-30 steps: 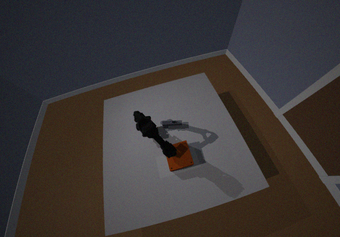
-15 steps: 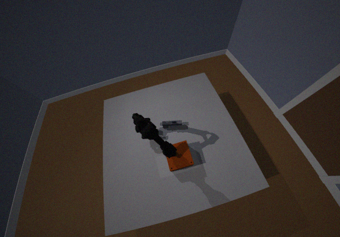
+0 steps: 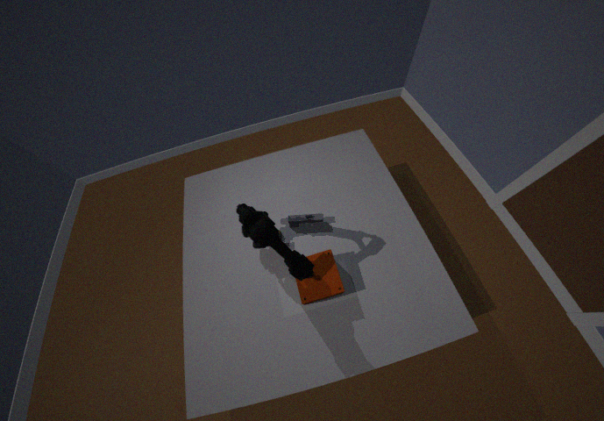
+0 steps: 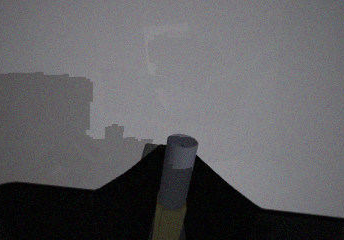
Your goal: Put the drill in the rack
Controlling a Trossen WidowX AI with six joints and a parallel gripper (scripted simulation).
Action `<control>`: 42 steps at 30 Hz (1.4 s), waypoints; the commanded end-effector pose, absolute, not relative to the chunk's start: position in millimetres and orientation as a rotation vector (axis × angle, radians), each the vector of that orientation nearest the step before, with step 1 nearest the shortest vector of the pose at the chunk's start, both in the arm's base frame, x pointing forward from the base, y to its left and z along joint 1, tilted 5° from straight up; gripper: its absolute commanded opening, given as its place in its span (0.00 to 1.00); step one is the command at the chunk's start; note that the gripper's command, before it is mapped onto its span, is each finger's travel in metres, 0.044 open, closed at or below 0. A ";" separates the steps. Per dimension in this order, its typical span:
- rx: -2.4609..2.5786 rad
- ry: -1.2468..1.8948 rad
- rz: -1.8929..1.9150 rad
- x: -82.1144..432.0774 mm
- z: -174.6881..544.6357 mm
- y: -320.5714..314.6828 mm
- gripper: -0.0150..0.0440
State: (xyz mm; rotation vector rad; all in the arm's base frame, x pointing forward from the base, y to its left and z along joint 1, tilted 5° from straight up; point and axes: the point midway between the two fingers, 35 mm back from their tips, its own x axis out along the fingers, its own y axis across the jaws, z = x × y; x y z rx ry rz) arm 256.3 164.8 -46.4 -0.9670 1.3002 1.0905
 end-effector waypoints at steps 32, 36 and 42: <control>-0.958 1.294 1.097 254.6 -71.4 169.7 0.39; -0.958 1.294 1.097 254.6 -71.4 169.7 0.57; -0.958 1.294 1.097 254.6 -71.4 169.7 0.83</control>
